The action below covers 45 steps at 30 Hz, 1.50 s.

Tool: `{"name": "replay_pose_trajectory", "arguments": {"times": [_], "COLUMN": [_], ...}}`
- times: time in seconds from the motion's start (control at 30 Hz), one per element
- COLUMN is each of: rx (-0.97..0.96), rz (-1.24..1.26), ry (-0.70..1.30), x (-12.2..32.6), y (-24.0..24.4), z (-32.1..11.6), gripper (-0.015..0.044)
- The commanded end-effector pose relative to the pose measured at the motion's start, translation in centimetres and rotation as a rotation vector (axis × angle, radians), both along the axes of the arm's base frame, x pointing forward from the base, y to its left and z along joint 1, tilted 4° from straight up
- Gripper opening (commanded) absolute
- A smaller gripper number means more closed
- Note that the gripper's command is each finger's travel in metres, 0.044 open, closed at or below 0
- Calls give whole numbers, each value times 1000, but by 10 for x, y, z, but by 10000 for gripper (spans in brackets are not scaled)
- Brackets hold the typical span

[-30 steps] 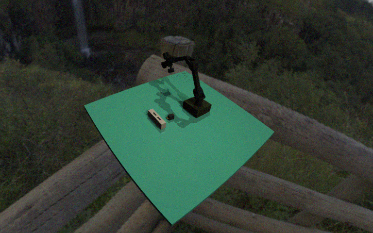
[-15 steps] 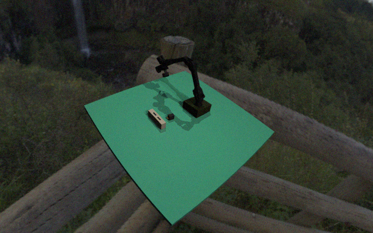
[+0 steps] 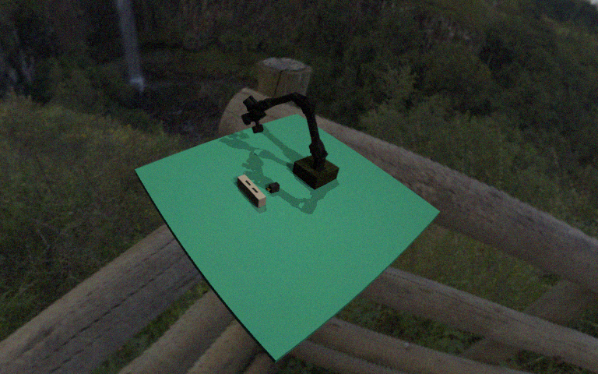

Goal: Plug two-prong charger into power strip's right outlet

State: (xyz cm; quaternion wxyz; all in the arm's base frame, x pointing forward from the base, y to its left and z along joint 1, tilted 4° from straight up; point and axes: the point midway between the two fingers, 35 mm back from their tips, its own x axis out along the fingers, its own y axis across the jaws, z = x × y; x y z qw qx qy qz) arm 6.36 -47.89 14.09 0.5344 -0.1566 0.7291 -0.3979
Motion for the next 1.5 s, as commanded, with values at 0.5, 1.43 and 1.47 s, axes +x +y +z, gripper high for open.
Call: {"name": "replay_pose_trajectory", "arguments": {"times": [0.5,1.43,1.47], "rx": [121,394,405], "rz": [94,165,165], "ry": [-188,-347,-349], "x": [96,194,196], "y": [63,203,209], "z": [-37,-82,-83], "gripper": [440,440,440]}}
